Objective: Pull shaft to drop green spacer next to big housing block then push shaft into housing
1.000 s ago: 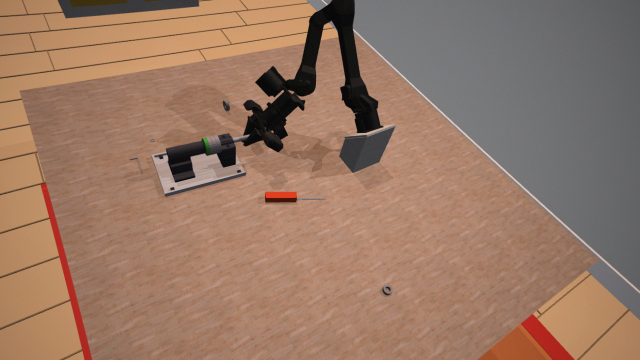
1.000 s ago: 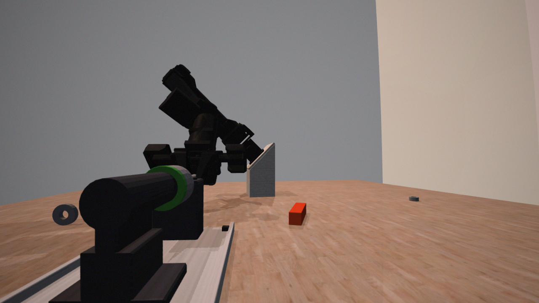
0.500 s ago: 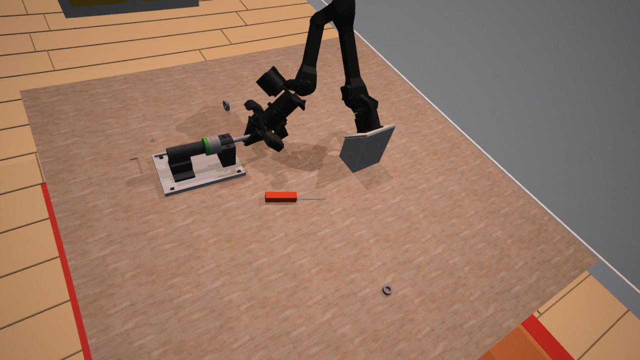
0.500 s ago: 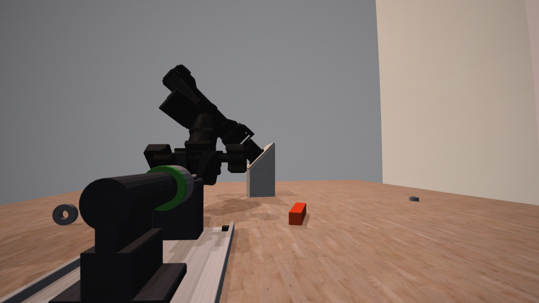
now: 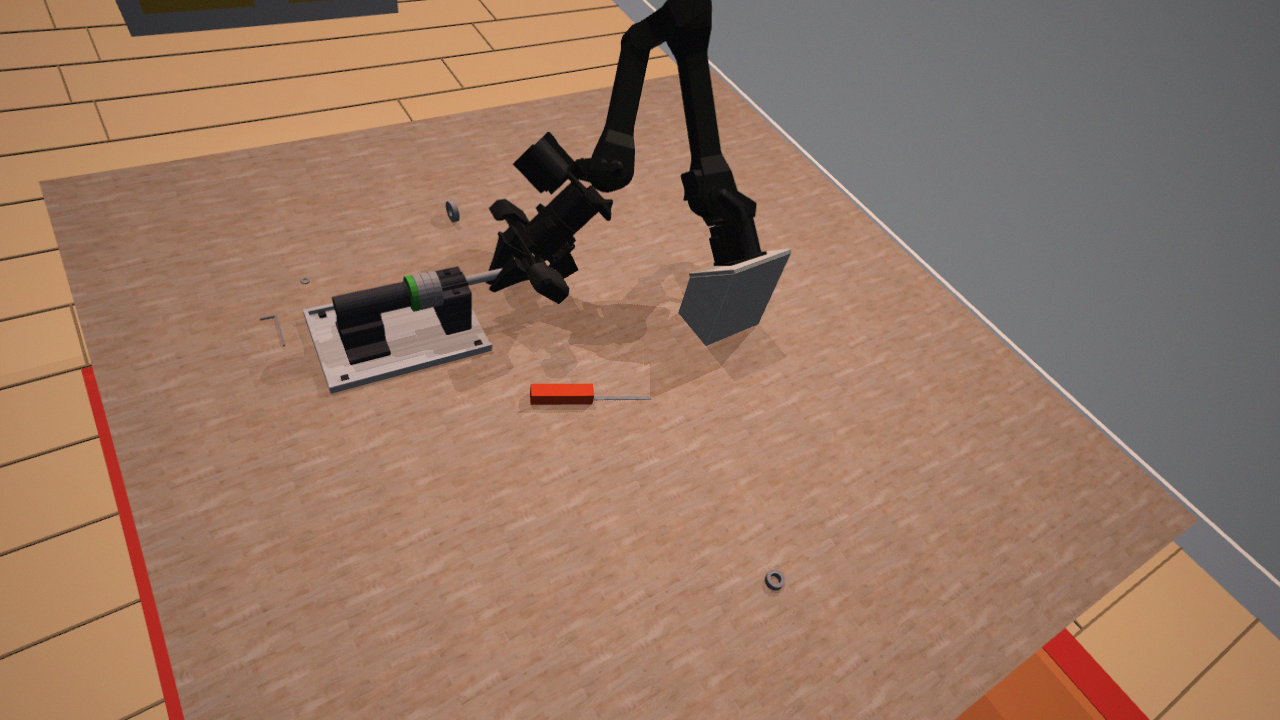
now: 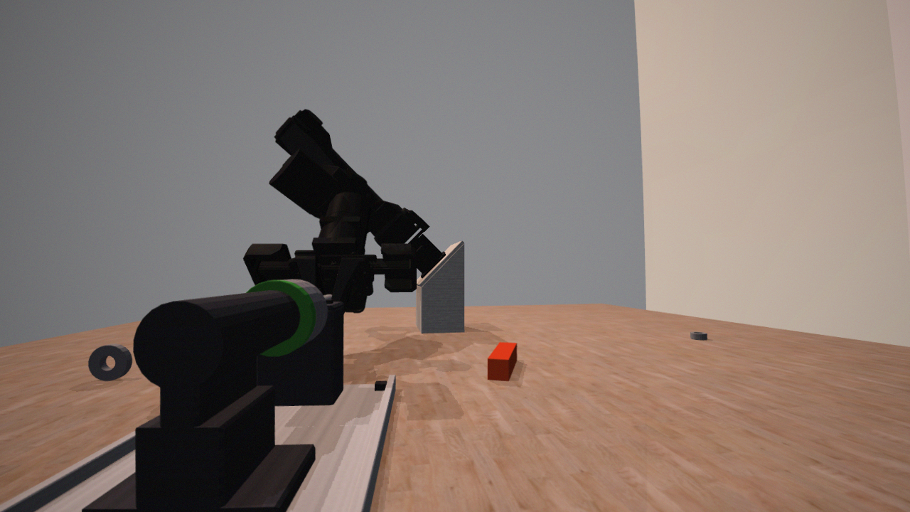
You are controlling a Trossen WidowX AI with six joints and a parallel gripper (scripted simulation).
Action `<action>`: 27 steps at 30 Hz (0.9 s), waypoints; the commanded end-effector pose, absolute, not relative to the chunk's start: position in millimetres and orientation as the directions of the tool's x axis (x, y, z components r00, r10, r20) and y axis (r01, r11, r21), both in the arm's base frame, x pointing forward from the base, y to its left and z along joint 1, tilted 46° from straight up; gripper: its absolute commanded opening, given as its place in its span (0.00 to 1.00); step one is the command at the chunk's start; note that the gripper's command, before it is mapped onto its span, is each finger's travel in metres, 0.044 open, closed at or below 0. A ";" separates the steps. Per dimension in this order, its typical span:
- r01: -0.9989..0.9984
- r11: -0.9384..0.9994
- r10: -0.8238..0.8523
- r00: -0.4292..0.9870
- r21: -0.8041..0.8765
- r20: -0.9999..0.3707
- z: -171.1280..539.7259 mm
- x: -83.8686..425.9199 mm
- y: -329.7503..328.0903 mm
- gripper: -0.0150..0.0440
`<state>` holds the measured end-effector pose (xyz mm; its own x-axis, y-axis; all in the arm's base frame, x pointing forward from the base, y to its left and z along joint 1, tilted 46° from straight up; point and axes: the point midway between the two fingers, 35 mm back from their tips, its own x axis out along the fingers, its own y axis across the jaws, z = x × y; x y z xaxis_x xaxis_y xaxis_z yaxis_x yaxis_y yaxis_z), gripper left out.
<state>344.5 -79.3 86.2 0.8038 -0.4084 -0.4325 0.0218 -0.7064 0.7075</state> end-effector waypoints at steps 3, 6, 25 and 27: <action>0.023 -0.702 -0.411 0.803 0.712 -0.431 86.8 343.0 -79.8 0.25; 0.023 -0.702 -0.411 0.803 0.712 -0.431 86.7 342.6 -79.9 0.25; 0.023 -0.702 -0.411 0.803 0.712 -0.431 86.5 340.1 -80.2 0.25; 0.023 -0.702 -0.411 0.803 0.712 -0.431 86.5 339.8 -80.2 0.25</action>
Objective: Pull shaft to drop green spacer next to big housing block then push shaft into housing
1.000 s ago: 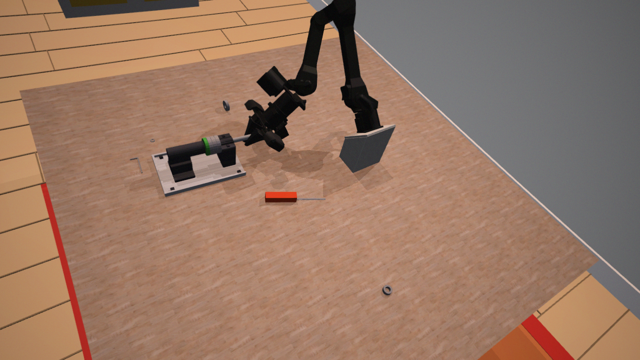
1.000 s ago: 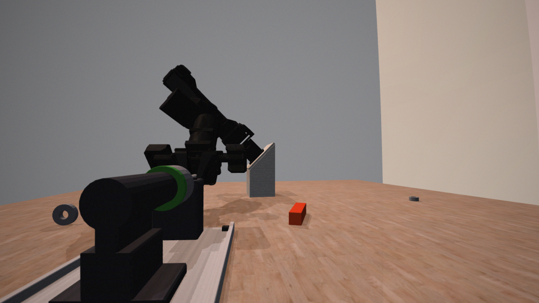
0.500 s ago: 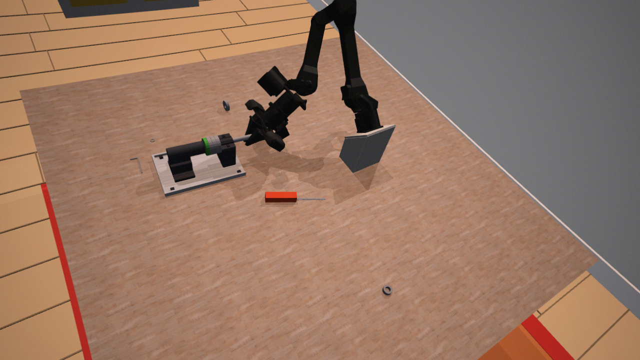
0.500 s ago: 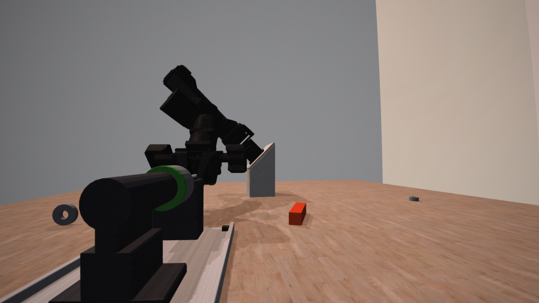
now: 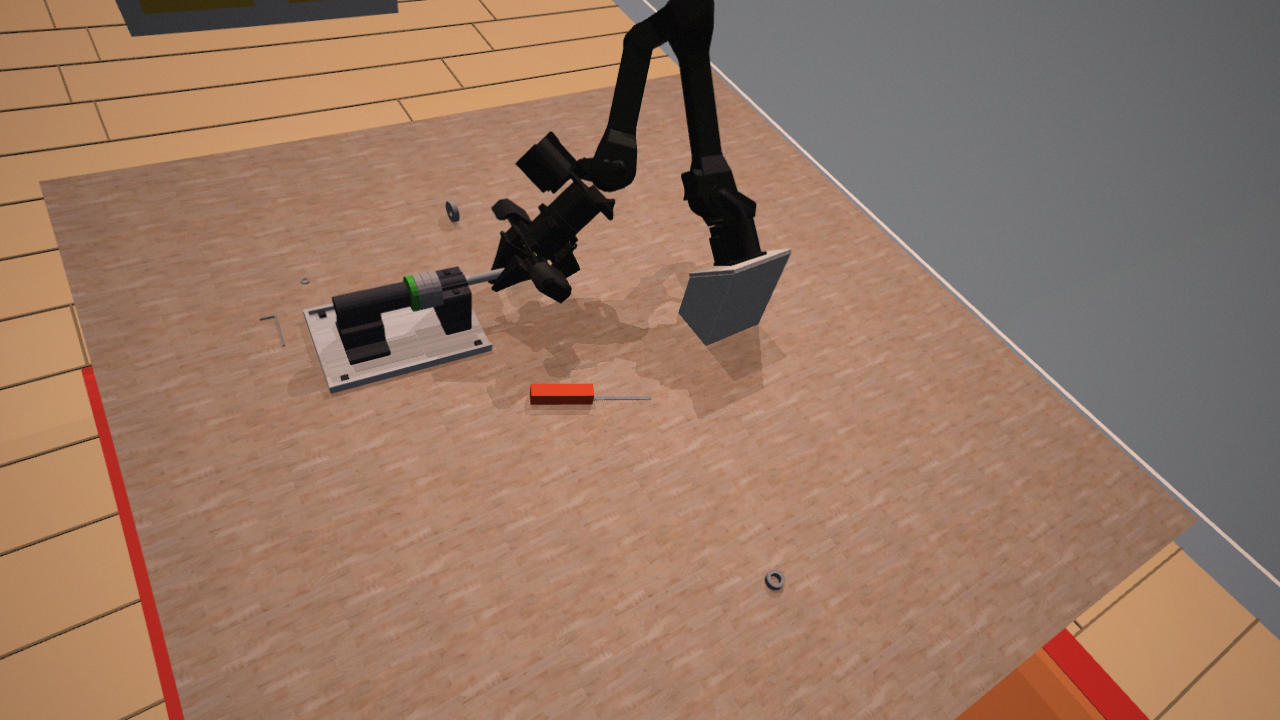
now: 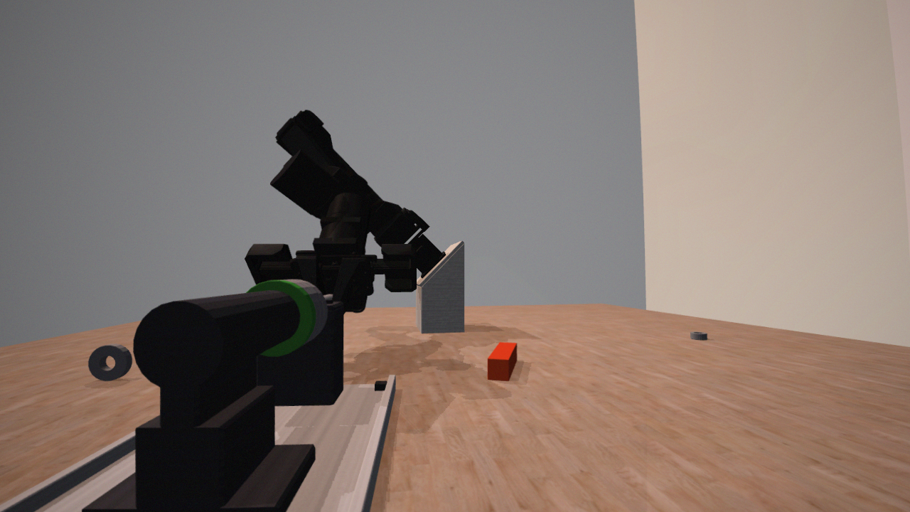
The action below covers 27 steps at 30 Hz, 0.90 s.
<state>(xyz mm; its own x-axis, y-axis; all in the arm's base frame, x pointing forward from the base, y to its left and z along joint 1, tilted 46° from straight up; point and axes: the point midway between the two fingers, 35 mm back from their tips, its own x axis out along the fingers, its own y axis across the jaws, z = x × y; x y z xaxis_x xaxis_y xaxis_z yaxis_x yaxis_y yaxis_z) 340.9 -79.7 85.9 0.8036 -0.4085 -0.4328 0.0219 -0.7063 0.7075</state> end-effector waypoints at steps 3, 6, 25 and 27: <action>0.023 -0.702 -0.411 0.803 0.712 -0.431 86.4 339.4 -80.2 0.25; 0.023 -0.702 -0.411 0.803 0.712 -0.431 86.4 339.0 -80.3 0.25; 0.023 -0.702 -0.411 0.803 0.712 -0.432 86.1 336.5 -80.6 0.25; 0.023 -0.702 -0.411 0.803 0.712 -0.432 86.1 336.3 -80.6 0.25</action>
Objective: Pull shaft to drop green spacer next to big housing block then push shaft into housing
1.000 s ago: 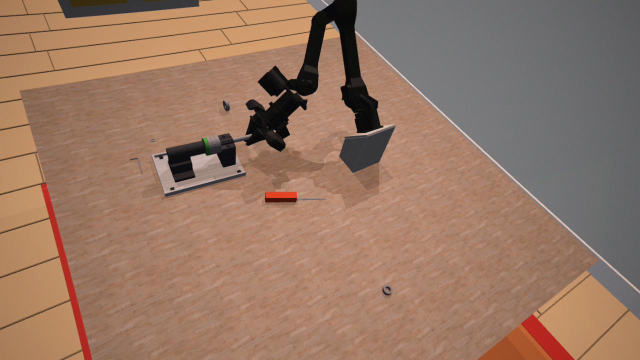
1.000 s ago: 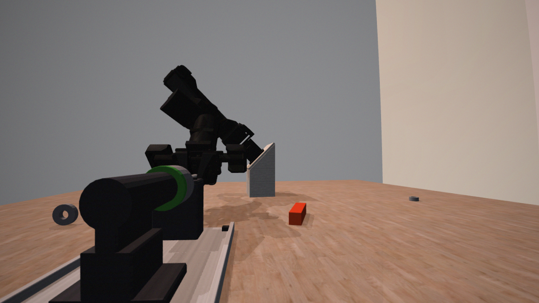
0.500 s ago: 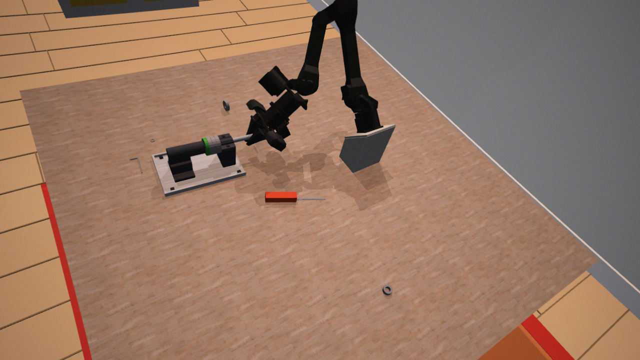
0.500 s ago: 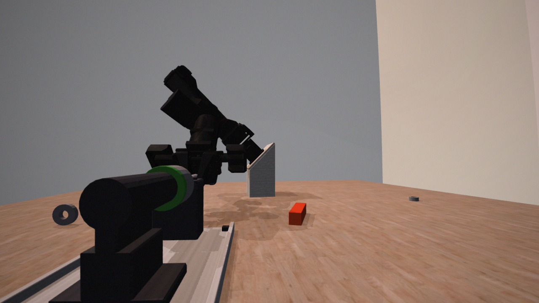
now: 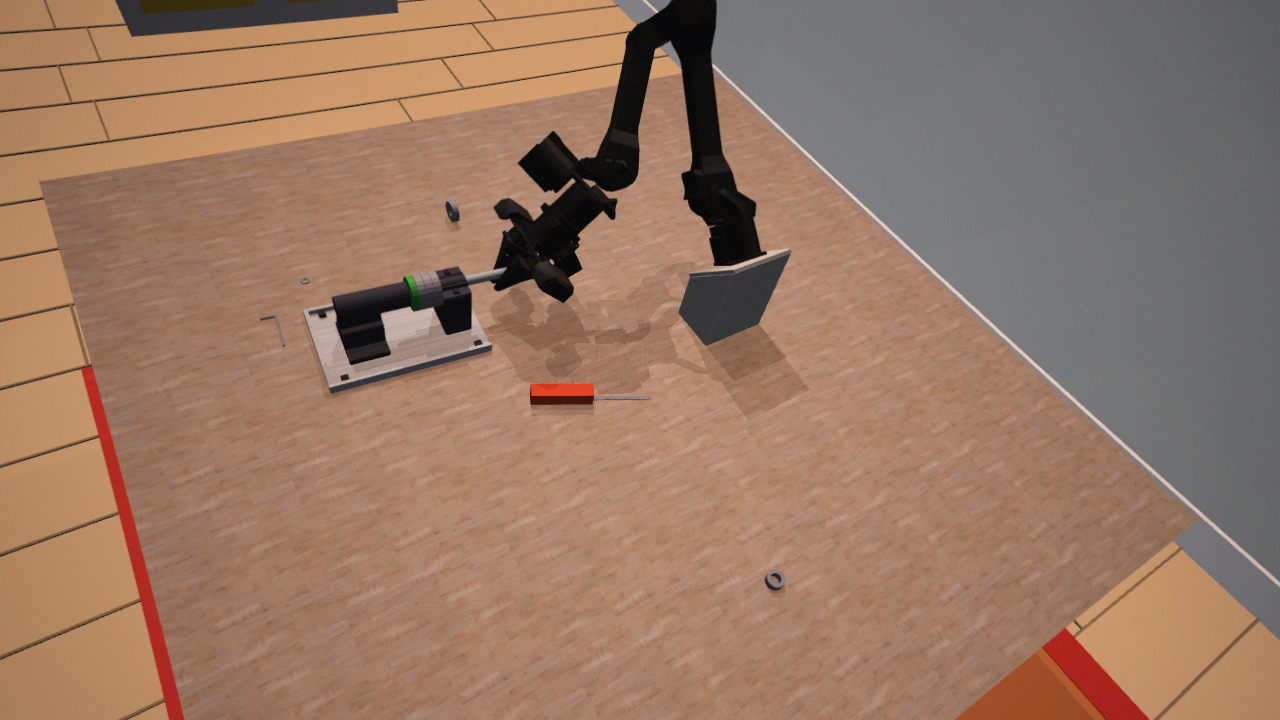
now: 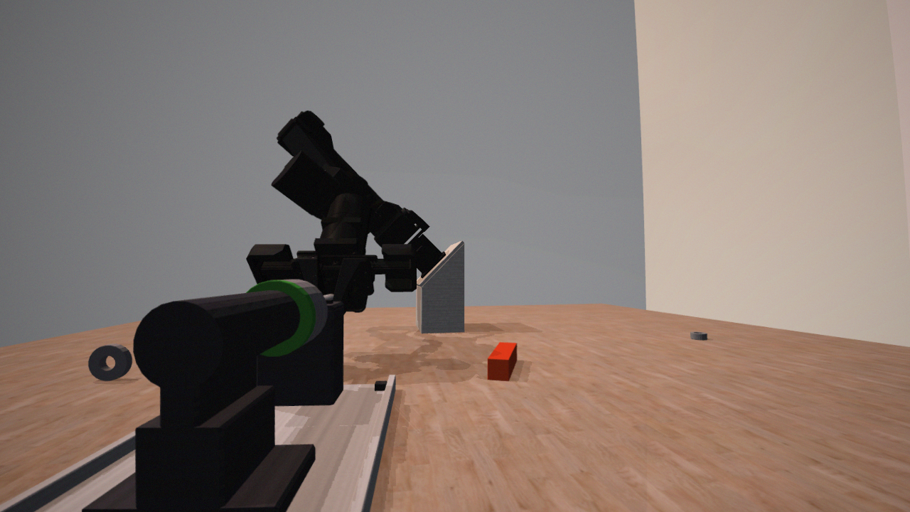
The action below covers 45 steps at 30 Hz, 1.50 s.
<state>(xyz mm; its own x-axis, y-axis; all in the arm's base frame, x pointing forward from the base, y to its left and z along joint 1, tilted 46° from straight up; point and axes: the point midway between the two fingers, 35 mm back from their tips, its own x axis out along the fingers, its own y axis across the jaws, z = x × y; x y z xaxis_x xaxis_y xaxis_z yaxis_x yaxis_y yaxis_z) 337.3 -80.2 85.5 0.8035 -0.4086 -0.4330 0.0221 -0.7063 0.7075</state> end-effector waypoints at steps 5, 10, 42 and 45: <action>0.023 -0.702 -0.411 0.803 0.712 -0.432 86.0 335.6 -80.7 0.25; 0.023 -0.702 -0.411 0.803 0.712 -0.432 86.0 335.0 -80.8 0.25; 0.023 -0.702 -0.411 0.803 0.712 -0.432 85.5 330.8 -81.3 0.25; 0.023 -0.702 -0.411 0.803 0.712 -0.432 85.5 330.4 -81.4 0.25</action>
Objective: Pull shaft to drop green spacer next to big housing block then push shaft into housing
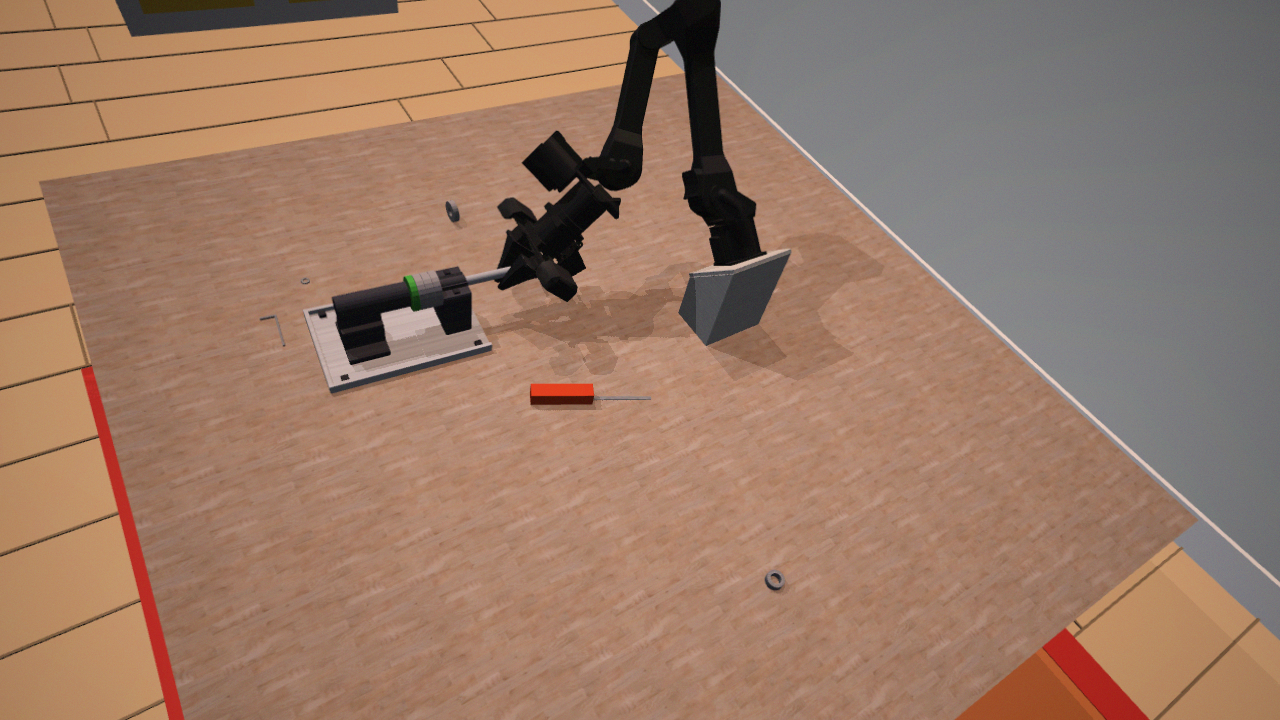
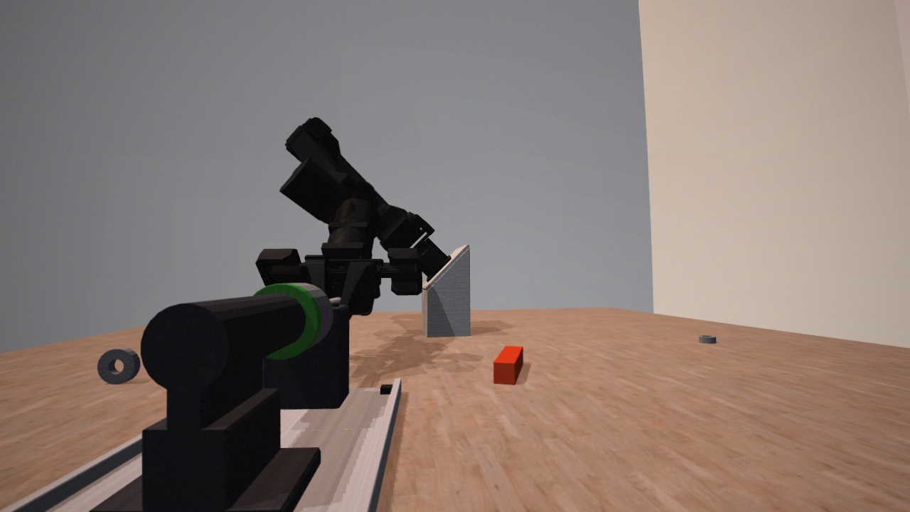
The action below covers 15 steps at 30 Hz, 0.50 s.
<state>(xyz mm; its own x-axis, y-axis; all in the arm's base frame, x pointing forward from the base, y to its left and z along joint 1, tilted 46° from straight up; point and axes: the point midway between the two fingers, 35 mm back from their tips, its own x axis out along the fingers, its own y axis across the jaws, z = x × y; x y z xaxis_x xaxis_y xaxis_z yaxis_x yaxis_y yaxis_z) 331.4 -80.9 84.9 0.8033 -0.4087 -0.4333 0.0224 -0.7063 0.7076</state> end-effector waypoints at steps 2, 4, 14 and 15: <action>0.024 -0.702 -0.411 0.803 0.712 -0.432 85.5 330.1 -81.4 0.25; 0.024 -0.702 -0.411 0.803 0.712 -0.432 85.5 329.9 -81.4 0.25; 0.024 -0.702 -0.411 0.803 0.712 -0.432 85.3 328.5 -81.6 0.25; 0.024 -0.702 -0.411 0.803 0.712 -0.432 85.3 328.4 -81.6 0.25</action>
<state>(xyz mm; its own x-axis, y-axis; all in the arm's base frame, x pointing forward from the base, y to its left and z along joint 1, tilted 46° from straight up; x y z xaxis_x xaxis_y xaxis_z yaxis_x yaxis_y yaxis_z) 329.4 -81.2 84.7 0.8032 -0.4087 -0.4335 0.0225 -0.7062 0.7076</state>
